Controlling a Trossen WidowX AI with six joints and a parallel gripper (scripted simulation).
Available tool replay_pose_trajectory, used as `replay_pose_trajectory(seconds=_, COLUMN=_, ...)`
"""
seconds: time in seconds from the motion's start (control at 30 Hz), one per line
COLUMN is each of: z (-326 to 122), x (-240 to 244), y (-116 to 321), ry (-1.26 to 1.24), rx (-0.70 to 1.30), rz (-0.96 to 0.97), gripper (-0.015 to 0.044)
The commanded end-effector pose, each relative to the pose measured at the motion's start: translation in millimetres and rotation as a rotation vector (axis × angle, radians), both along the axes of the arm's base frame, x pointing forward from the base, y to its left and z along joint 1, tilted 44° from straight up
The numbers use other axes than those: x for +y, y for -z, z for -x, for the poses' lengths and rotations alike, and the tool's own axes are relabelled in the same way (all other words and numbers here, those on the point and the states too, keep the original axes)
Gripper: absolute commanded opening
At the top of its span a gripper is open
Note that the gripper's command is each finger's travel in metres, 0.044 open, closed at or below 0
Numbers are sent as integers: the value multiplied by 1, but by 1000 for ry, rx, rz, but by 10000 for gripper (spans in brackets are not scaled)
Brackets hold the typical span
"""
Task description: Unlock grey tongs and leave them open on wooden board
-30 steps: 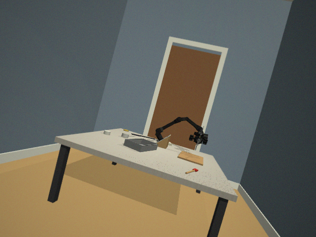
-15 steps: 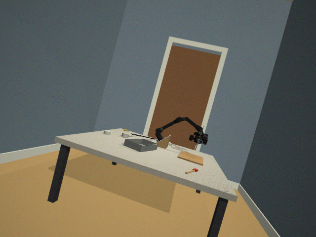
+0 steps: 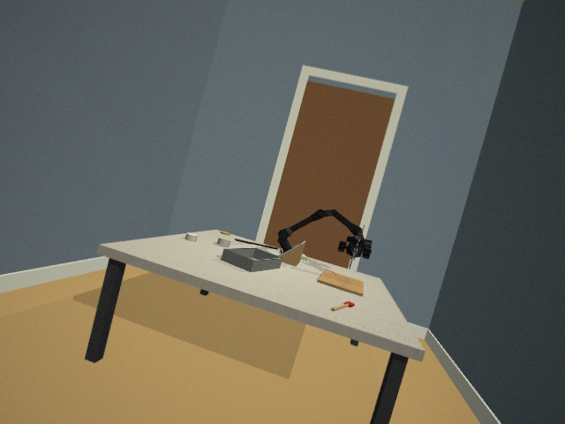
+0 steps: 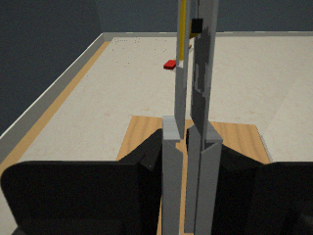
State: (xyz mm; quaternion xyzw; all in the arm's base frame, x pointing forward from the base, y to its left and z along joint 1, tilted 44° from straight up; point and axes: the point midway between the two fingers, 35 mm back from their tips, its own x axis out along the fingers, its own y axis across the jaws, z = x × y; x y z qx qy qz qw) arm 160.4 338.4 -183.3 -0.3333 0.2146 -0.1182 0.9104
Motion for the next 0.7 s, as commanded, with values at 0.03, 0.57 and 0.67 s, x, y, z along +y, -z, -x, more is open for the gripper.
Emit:
replay_pose_trajectory(seconds=0.03, z=0, x=1, y=0, ry=-6, rx=-9, rz=-5, gripper=-150)
replay_pose_trajectory(seconds=0.57, z=-21, x=-34, y=27, ry=365, rx=289, rz=-35, gripper=-150)
replay_pose_trajectory(seconds=0.67, z=-23, x=-39, y=32, ry=448, rx=363, rz=-52, gripper=-150)
